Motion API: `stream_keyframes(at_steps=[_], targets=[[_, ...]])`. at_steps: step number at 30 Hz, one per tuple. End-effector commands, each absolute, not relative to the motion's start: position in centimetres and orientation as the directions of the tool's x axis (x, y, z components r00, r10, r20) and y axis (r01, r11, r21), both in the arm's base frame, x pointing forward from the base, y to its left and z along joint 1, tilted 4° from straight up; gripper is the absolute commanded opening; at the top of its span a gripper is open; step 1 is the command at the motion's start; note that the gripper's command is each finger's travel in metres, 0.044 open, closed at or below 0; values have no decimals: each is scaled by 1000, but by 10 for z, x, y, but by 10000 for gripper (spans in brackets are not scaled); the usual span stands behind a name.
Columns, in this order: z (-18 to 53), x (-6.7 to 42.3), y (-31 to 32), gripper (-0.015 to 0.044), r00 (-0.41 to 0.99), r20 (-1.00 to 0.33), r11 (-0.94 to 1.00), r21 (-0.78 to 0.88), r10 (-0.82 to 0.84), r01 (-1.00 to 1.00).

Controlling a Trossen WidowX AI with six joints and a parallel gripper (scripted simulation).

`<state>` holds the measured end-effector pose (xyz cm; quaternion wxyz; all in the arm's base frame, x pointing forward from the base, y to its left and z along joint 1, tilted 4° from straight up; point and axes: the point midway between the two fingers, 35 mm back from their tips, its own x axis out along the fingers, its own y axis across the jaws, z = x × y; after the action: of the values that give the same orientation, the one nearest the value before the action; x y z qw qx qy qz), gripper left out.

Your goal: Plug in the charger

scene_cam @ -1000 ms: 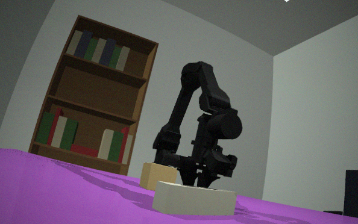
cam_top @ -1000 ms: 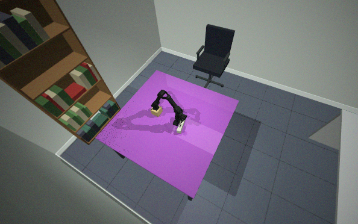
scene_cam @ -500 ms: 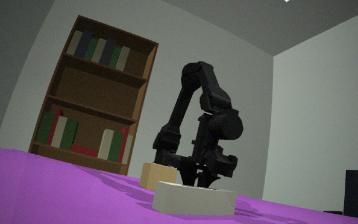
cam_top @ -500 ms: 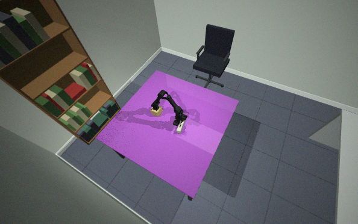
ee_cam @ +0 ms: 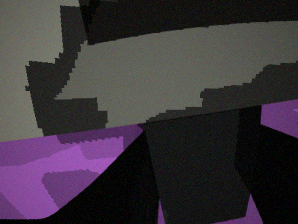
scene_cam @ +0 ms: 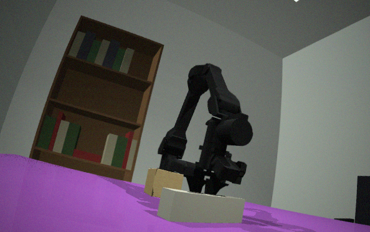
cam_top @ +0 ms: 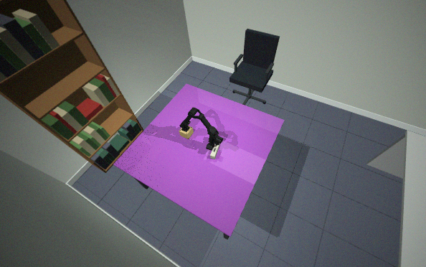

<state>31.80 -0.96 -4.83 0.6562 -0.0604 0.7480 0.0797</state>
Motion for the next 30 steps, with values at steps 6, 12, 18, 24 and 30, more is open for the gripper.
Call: stream_keyframes(at_steps=[6, 12, 18, 24, 30], targets=[[-46, 333, -6, 0, -93, -995, 980, 39, 21, -197], [-45, 335, -5, 0, -93, -995, 980, 39, 21, -197], [-44, 337, -5, 0, -92, -996, 980, 39, 21, -197], [-44, 337, -5, 0, -93, -995, 980, 39, 21, -197], [-47, 325, -8, 0, -134, -991, 980, 40, 14, -193]])
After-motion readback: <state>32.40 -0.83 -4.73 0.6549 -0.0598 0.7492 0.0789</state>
